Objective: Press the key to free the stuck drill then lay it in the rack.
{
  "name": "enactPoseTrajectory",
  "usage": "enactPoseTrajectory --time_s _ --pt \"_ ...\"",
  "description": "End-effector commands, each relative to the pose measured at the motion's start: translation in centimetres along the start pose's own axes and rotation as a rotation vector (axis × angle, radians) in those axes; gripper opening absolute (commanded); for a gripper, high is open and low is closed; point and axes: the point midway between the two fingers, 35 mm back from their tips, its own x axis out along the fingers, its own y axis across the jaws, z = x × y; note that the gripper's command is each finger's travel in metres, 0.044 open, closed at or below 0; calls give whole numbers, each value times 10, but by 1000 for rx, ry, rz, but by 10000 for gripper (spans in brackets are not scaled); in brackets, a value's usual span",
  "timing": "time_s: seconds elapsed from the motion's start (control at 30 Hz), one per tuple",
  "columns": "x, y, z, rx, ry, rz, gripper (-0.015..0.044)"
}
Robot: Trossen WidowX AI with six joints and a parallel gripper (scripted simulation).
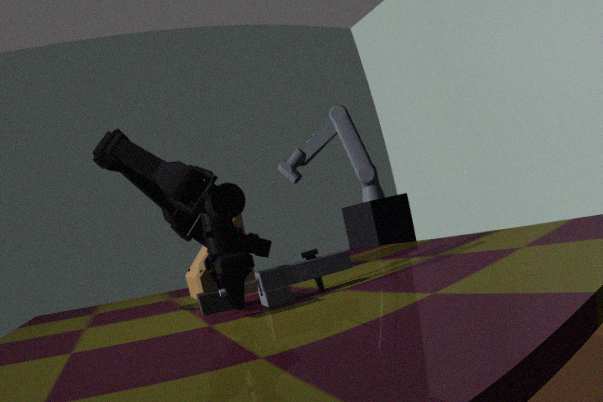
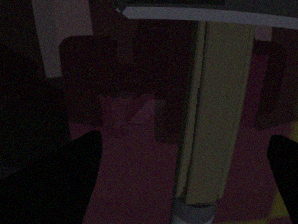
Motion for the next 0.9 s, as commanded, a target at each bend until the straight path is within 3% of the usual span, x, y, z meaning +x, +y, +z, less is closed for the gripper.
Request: enactPoseTrajectory --time_s 0.0,0.3,0.53,0.87 --pt "0 0 0 1 0 -1 282" --pt "0 0 0 1 0 -1 46" --pt "0 0 0 1 0 -1 0" --pt "-3 1 -1 3 -7 3 0"
